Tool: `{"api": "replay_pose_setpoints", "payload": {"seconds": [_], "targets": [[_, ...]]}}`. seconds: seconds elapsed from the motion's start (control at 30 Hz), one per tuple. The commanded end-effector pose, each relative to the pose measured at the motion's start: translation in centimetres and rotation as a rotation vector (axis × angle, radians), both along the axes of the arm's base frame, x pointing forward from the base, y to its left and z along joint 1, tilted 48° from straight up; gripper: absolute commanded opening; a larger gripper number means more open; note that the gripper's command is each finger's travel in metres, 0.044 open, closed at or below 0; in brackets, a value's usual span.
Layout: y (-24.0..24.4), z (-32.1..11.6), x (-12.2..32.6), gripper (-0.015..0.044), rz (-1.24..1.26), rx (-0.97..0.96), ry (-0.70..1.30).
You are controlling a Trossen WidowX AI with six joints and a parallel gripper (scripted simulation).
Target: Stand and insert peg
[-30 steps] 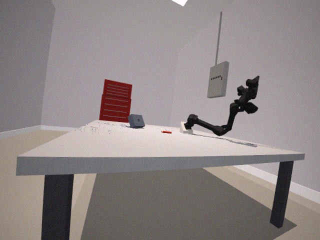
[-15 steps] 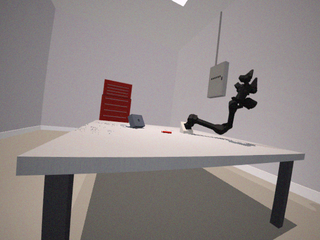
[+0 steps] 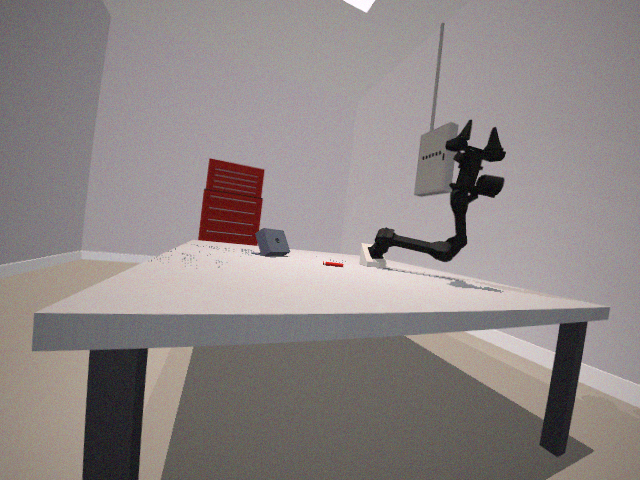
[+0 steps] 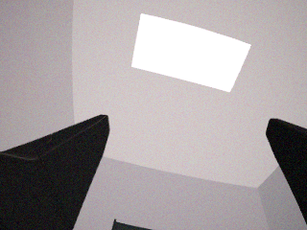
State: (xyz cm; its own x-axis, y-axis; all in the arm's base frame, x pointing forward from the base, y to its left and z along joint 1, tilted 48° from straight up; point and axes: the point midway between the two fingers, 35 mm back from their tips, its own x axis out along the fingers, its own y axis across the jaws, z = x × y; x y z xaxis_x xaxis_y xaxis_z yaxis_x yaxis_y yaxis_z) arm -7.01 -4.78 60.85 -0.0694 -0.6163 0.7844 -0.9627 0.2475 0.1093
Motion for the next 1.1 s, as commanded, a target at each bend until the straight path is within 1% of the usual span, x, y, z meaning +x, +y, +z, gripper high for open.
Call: {"api": "replay_pose_setpoints", "payload": {"seconds": [0.0, 0.57, 1.07], "targets": [[-1.6, 0.0, 3.0, 0.0440, -0.022, 0.026, 0.140], [-7.1, -3.0, 15.2, 0.0440, -0.070, 0.083, 0.715], [-10.0, -8.8, 25.1, 0.0440, -0.048, 0.031, 1.224]]}}
